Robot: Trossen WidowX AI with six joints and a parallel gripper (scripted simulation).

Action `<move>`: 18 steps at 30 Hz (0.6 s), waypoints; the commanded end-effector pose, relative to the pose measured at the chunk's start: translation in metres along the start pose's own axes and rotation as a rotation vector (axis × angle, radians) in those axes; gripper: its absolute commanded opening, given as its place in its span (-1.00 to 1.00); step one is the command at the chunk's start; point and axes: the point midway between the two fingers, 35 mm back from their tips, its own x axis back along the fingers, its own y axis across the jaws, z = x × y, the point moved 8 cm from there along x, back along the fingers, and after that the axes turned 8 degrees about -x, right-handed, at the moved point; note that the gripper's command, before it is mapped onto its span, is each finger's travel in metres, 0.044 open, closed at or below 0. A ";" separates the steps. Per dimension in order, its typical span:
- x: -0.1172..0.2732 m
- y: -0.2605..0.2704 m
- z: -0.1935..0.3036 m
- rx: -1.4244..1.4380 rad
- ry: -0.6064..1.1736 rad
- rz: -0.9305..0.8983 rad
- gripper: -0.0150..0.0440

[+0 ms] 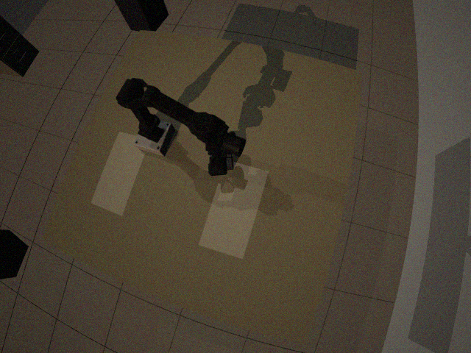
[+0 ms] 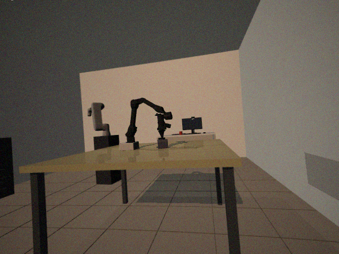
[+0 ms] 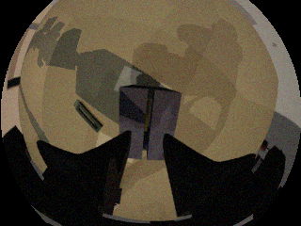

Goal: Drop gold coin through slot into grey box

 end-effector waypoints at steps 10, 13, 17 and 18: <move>0.018 0.000 0.000 0.000 0.000 0.000 0.77; 0.040 0.000 0.000 0.000 0.002 -0.001 1.00; 0.062 0.001 0.003 0.000 0.004 -0.002 1.00; 0.062 0.001 0.003 0.000 0.004 -0.002 1.00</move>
